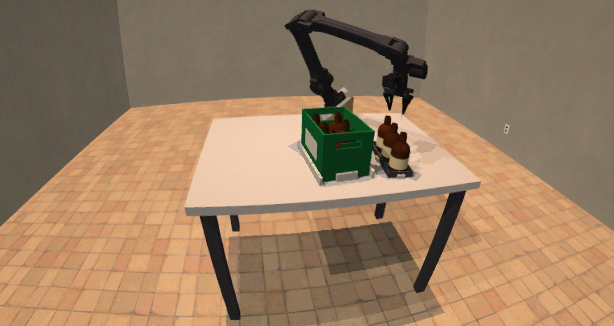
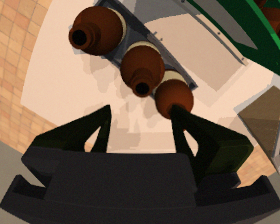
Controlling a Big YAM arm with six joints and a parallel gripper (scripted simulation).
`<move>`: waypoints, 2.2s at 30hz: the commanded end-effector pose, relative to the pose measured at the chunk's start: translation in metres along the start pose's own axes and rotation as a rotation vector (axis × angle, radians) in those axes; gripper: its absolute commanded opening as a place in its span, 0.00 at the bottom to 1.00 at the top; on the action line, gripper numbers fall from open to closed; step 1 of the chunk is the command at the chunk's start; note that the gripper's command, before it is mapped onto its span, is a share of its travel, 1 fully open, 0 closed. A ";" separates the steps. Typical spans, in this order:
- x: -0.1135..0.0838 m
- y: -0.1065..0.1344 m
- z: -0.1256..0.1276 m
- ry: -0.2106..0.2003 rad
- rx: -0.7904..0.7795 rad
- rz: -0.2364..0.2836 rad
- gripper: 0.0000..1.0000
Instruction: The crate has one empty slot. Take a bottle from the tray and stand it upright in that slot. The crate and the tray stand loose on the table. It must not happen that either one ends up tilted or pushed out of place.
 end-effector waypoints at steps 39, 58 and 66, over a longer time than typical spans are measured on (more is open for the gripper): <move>0.038 0.000 0.000 0.018 -0.011 0.009 0.61; 0.038 0.000 0.000 0.018 -0.011 0.009 0.61; 0.038 0.000 0.000 0.018 -0.011 0.009 0.61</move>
Point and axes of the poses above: the point where the finger pads meet when closed, its own x axis out along the fingers, its own z axis across the jaws, y = z × x, the point moved 2 cm from there along -x, back along the fingers, and after that the axes turned 12 degrees about -x, right-handed, at the moved point
